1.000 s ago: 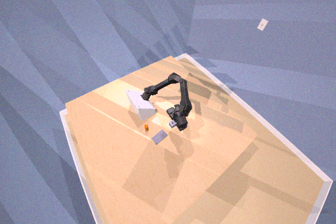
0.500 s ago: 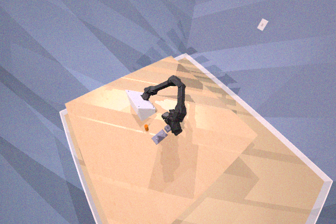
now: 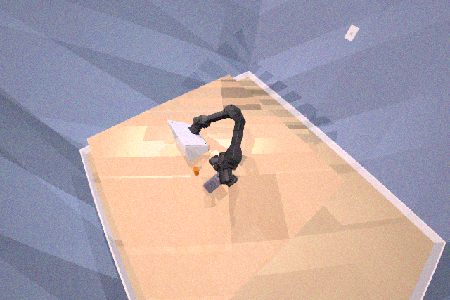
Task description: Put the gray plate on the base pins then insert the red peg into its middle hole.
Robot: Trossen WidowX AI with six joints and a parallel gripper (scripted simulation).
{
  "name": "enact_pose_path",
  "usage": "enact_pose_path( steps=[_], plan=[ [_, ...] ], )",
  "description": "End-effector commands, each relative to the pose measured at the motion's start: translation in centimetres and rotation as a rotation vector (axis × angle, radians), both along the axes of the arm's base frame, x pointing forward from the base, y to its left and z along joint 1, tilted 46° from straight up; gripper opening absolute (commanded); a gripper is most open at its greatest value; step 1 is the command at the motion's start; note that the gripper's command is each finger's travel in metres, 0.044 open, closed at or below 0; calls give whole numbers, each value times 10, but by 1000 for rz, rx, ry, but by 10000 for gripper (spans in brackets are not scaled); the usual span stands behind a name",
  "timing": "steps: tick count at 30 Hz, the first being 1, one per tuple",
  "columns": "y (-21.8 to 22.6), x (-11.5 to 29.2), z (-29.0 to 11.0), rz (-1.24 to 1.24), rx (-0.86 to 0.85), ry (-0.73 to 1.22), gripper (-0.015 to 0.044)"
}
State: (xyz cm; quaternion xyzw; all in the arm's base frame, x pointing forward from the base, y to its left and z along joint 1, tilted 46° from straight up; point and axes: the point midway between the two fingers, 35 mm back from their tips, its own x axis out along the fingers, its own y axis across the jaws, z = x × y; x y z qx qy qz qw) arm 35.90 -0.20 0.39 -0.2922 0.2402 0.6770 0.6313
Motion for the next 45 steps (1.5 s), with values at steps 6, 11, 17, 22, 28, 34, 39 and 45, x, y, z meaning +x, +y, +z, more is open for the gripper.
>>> enact_pose_path(
  steps=[6, 11, 17, 22, 28, 34, 39, 45],
  plan=[
    [-10, -6, -30, 24, 0, -23, 0],
    [-14, -9, -46, 36, 1, -36, 0],
    [-16, -12, -56, 45, 2, -44, 0],
    [-16, -12, -56, 45, 2, -44, 0],
    [-16, -12, -56, 45, 2, -44, 0],
    [-16, -12, -56, 45, 2, -44, 0],
    [-16, -12, -56, 45, 2, -44, 0],
    [-13, -12, -60, 45, 2, -44, 0]
  ],
)
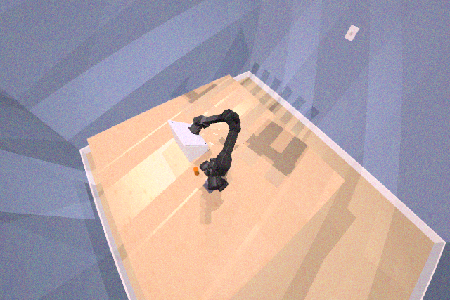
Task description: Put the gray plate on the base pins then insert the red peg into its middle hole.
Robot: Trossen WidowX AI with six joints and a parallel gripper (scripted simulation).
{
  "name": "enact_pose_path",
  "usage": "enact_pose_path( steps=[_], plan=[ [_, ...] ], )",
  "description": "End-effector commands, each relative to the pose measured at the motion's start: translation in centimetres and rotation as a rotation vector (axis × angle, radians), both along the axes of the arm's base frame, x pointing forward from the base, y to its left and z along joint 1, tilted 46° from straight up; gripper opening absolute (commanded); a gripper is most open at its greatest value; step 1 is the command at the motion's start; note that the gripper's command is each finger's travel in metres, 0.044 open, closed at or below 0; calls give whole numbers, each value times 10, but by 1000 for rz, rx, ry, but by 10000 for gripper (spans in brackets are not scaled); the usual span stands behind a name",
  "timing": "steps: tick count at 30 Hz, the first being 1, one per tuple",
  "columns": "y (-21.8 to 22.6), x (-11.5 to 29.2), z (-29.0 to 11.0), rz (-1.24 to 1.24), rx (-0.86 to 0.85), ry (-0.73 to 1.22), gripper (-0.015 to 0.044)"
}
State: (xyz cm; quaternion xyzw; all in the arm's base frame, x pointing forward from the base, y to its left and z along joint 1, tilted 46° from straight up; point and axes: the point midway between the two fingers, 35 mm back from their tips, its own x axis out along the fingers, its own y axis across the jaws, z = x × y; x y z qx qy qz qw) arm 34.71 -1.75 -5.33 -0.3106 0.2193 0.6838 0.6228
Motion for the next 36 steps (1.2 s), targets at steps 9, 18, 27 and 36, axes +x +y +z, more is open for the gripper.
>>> enact_pose_path(
  steps=[9, 18, 27, 36],
  plan=[
    [11, -1, -11, 4, -1, -1, 0],
    [20, -1, -20, 4, -1, -1, 0],
    [25, -1, -25, 11, -3, -7, 0],
    [25, -1, -25, 11, -3, -7, 79]
  ],
)
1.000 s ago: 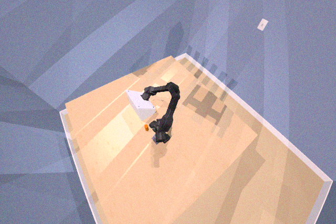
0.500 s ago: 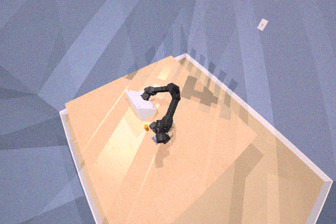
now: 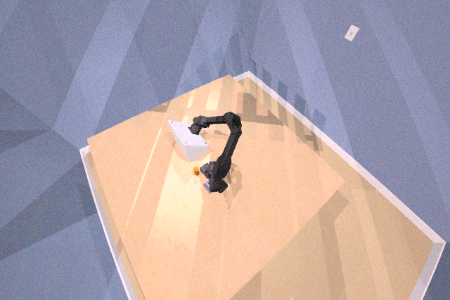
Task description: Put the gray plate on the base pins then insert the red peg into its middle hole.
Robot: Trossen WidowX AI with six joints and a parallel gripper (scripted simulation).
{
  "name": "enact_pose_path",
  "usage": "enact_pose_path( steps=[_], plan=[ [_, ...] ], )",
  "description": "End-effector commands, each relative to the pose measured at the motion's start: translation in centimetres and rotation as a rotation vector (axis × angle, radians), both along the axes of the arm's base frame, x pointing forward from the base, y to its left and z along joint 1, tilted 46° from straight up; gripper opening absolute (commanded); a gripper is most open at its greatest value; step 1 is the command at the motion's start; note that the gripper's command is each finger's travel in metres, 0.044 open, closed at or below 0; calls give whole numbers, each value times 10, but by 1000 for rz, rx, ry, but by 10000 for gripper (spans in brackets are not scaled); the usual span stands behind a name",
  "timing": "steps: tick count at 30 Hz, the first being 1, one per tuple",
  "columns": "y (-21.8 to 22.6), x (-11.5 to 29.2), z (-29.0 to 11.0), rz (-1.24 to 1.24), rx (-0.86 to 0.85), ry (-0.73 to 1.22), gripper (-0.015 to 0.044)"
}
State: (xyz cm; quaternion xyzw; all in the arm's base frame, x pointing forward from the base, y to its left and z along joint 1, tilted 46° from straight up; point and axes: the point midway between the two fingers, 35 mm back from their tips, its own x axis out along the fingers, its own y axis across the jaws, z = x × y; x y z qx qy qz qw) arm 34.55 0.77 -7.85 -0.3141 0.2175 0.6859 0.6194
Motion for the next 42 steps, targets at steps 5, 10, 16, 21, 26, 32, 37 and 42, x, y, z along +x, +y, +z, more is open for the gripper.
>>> enact_pose_path(
  steps=[5, 10, 16, 21, 26, 32, 37, 42],
  plan=[
    [0, 0, 1, 1, 0, -2, 210],
    [0, 0, 1, 1, 0, -2, 341],
    [0, 0, 1, 1, 0, -2, 440],
    [-22, 6, 18, -10, -6, -11, 440],
    [-79, 6, 74, -9, -4, 1, 440],
    [-88, 7, 80, -6, -2, 4, 440],
    [-77, 2, 95, -163, -10, 163, 440],
    [-56, -11, 124, -479, -27, 484, 440]
  ],
)
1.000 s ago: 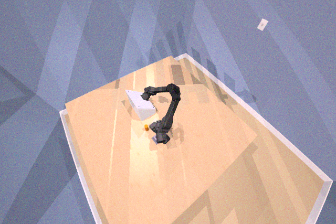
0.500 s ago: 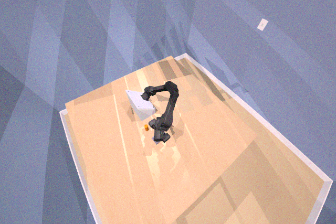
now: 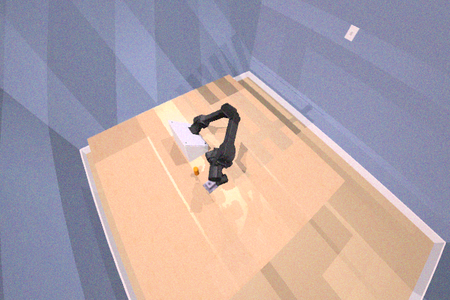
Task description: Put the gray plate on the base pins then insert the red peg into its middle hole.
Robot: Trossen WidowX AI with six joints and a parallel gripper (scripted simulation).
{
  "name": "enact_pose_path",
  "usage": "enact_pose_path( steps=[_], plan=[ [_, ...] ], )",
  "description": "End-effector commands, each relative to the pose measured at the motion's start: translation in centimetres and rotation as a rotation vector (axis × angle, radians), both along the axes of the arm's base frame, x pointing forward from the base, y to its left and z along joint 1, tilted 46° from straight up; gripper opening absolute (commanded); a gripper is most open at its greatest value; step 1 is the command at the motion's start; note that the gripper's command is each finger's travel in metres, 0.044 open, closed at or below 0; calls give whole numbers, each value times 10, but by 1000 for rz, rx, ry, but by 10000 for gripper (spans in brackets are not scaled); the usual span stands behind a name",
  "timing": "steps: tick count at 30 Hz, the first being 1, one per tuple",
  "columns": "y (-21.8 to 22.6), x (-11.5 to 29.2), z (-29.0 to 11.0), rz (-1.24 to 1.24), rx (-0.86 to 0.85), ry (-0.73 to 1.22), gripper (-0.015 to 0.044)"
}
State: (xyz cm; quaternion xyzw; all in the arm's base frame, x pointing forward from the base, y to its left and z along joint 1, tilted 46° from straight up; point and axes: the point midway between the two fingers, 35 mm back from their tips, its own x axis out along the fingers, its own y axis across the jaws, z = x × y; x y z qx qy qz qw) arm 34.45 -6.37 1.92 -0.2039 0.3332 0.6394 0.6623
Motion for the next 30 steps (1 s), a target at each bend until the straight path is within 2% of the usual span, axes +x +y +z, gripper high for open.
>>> enact_pose_path(
  steps=[1, 9, 30],
  plan=[
    [20, -13, 31, -304, -17, 299, 440],
    [54, -43, 69, -809, -43, 813, 440],
    [104, -98, 109, -1515, -79, 1541, 440]
  ],
)
